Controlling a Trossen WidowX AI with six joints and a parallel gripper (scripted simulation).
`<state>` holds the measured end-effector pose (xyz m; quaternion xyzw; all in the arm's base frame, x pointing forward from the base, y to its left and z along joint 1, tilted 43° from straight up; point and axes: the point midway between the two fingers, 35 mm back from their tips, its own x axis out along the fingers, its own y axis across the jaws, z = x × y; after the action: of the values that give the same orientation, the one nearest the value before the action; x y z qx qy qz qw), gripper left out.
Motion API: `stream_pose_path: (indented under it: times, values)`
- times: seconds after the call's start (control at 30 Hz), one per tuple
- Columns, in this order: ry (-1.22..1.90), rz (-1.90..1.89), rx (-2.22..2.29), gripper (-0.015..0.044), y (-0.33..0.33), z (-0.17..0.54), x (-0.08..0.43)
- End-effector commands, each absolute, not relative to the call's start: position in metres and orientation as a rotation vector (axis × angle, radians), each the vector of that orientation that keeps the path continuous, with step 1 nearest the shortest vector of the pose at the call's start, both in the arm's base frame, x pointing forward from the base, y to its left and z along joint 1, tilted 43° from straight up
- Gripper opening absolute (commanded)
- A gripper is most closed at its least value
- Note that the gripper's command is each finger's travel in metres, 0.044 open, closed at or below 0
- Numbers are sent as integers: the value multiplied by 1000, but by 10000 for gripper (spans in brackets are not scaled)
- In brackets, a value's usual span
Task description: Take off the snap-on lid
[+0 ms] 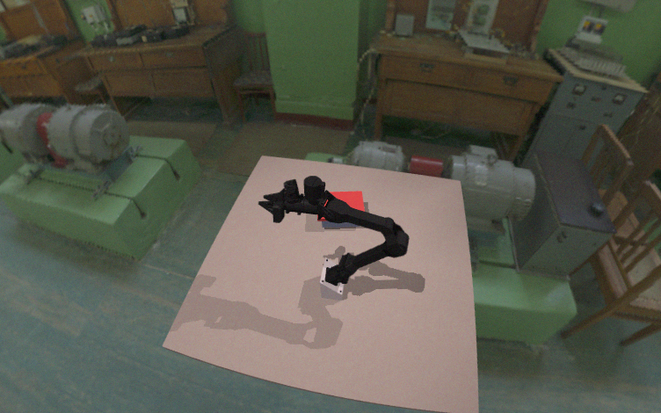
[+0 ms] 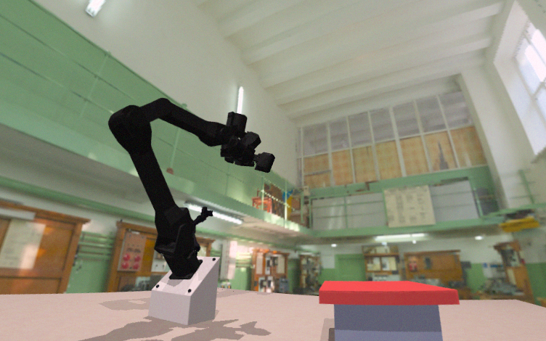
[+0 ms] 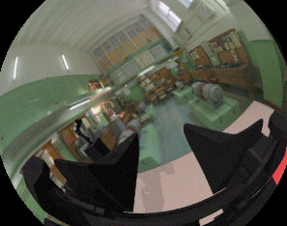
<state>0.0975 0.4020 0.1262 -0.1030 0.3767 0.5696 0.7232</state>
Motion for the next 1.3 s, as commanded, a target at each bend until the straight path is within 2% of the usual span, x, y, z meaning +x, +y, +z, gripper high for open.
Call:
stream_pose_path:
  times: [0.0,0.17,0.27,0.43,0.57,0.8,1.27]
  values:
    - [860,969,-94,235,367,119,149]
    - [861,591,98,235,310,110,209]
    - [856,469,161,235,289,106,225]
    - [791,68,371,235,212,96,265]
    - [724,-139,480,235,168,92,278]
    - [448,-631,733,235,54,88,282]
    - [421,-666,751,235,46,88,281]
